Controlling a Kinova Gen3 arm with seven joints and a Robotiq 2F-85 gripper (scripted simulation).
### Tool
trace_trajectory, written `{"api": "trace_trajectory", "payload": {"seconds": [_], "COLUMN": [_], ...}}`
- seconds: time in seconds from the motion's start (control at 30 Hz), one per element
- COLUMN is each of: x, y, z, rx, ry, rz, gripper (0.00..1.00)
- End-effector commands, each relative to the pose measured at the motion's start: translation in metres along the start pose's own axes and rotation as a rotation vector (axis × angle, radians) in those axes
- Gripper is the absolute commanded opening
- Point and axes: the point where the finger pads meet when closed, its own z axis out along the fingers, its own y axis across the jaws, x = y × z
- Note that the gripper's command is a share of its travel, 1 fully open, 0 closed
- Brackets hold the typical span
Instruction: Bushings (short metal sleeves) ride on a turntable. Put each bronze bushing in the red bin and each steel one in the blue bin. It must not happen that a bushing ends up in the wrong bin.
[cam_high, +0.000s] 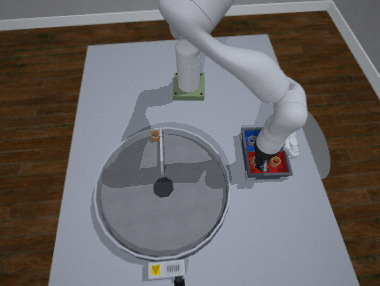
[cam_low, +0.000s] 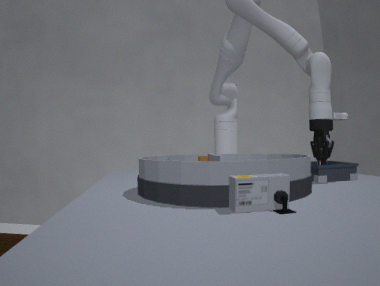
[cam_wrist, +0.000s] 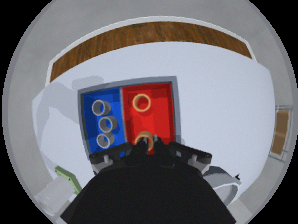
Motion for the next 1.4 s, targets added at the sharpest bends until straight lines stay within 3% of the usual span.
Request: {"api": "trace_trajectory", "payload": {"seconds": [0.0, 0.47, 1.1, 1.13, 1.37], "x": [0.000, 0.000, 0.000, 0.000, 0.000], "y": [0.000, 0.000, 0.001, 0.001, 0.001], "z": [-0.001, 0.011, 0.011, 0.011, 0.011], "rx": [-0.001, -0.001, -0.001, -0.001, -0.001], "ry": [0.001, 0.001, 0.001, 0.001, 0.001], "rz": [0.000, 0.000, 0.000, 0.000, 0.000], "gripper": [0.00, 0.00, 0.00, 0.16, 0.16]}}
